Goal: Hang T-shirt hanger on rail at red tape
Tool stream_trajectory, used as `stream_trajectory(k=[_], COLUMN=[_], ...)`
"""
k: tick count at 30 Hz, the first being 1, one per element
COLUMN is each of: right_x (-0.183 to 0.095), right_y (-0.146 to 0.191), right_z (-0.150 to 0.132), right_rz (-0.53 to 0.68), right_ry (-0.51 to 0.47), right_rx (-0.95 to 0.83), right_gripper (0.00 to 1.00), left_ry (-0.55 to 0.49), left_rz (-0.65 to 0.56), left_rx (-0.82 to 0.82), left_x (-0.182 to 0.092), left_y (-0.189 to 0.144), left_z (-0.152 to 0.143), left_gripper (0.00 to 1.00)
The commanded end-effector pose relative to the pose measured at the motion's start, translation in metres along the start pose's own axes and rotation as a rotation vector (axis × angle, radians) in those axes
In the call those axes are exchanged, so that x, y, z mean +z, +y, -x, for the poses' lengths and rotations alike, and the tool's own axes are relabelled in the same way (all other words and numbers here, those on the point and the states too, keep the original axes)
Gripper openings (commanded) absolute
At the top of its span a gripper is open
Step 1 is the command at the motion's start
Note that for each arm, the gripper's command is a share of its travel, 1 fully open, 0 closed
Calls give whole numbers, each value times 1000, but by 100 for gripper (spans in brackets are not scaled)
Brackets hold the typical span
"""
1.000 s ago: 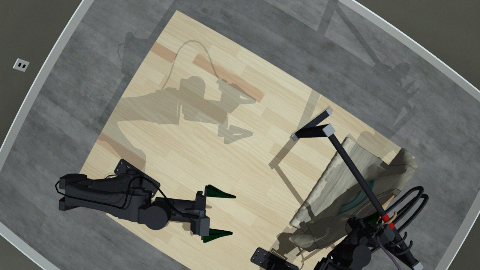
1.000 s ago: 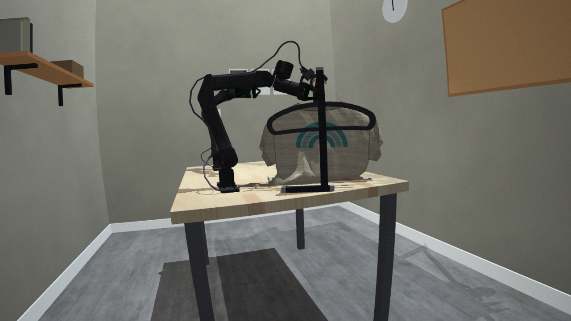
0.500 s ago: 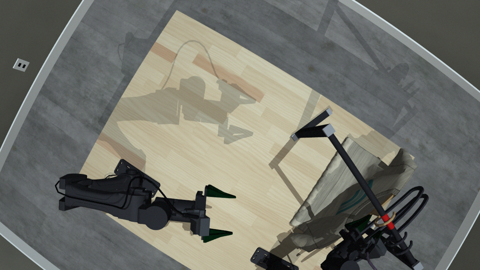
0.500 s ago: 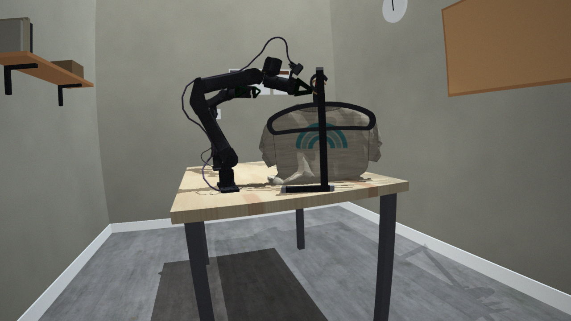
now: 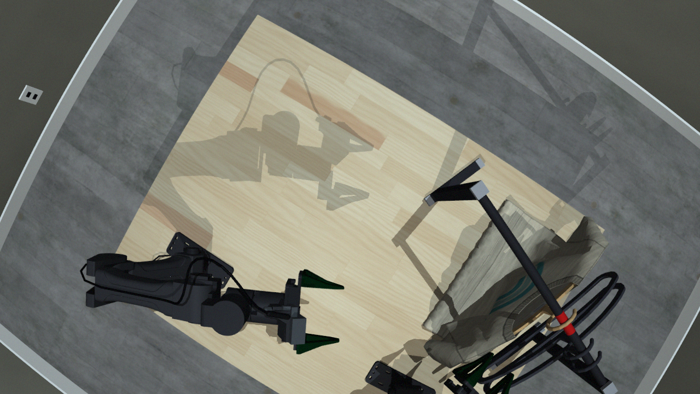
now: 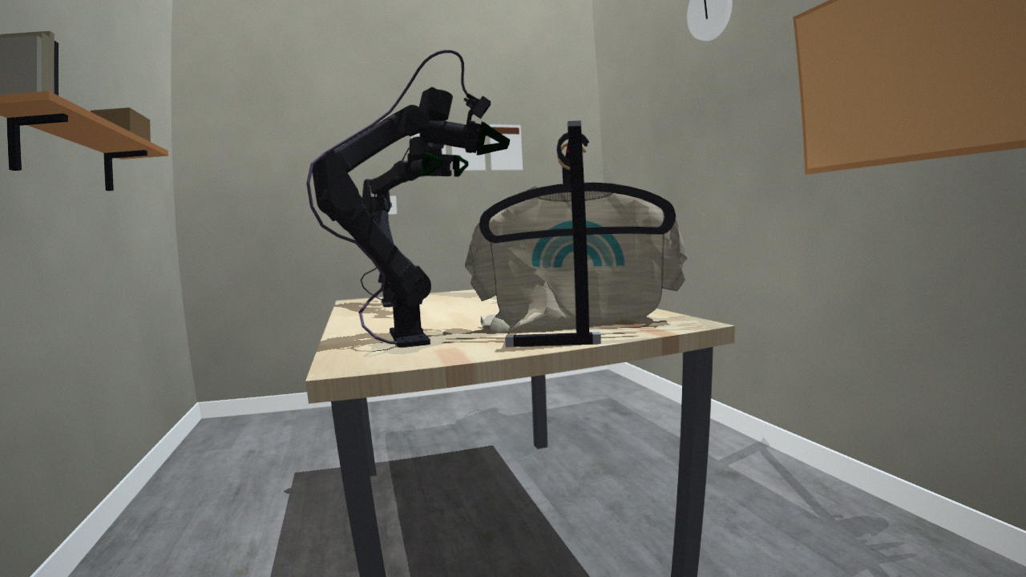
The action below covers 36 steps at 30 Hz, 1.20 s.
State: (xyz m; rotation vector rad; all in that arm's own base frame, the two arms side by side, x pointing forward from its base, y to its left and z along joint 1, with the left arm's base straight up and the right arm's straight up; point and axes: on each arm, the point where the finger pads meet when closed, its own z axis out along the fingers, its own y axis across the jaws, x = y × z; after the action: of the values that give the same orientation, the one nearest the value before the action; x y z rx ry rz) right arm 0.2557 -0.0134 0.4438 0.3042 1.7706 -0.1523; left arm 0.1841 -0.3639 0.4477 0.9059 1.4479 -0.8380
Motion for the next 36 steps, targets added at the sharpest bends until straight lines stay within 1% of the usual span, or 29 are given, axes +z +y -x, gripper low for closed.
stream_trajectory(k=[1, 5, 36], right_x=[-21, -32, -33], right_y=[-17, -22, -22], right_z=[-9, -8, -8], right_rz=[-127, -151, -151], right_ry=[62, 58, 59], right_rx=[11, 0, -1], right_gripper=[65, 65, 65], left_ry=[-65, -65, -65], left_rz=[-13, -13, -13], left_rx=[6, 6, 6], left_x=[-8, -8, -8], left_y=[-4, -4, -4], left_z=[27, 27, 27], left_gripper=[100, 100, 100])
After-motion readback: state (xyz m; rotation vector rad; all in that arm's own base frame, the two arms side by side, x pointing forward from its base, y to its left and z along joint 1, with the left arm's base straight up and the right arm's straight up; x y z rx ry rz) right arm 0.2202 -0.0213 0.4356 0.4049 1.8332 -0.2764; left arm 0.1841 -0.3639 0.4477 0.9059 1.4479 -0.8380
